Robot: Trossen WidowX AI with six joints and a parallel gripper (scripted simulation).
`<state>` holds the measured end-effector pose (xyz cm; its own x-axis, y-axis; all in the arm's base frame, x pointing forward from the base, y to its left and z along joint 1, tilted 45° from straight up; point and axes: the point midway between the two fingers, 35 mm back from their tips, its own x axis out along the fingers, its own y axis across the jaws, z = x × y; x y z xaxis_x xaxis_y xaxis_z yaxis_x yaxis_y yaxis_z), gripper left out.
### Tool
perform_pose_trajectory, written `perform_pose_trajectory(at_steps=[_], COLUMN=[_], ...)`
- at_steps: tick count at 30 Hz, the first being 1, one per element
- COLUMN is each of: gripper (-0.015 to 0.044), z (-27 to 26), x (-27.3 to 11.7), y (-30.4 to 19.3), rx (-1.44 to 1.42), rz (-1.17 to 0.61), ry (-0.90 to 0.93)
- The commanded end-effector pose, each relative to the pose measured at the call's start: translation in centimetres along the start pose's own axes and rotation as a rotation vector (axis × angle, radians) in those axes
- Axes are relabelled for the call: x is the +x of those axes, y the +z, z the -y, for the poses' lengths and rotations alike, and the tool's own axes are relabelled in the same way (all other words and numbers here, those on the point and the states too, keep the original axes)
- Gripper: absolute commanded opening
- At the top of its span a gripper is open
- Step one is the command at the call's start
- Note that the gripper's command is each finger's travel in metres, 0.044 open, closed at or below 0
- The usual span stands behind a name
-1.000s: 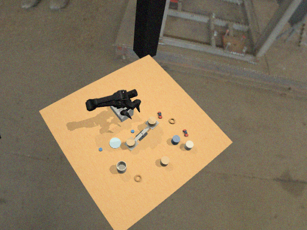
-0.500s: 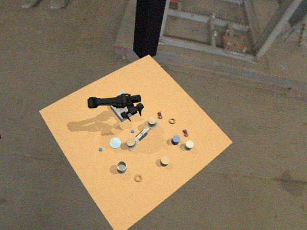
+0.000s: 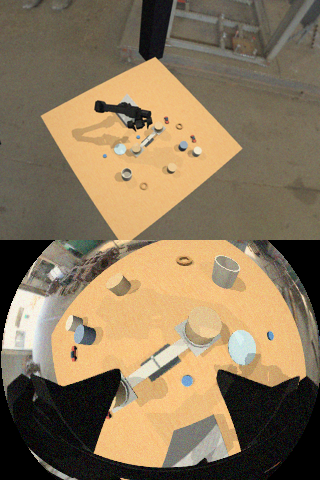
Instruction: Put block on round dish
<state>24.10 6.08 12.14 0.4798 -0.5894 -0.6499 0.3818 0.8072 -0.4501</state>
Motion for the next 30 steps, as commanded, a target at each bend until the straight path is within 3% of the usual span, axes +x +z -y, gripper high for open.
perform_pose_trajectory(at_steps=[1, 24, 30], gripper=[0.044, 0.044, 0.044], z=[0.4, 5.5, 6.0], x=[1.2, 9.7, 10.3], y=[1.2, 6.5, 6.8], rx=[0.124, 0.834, 0.88], rz=[-0.045, -0.214, -0.221], ry=[-0.042, -0.331, -0.352])
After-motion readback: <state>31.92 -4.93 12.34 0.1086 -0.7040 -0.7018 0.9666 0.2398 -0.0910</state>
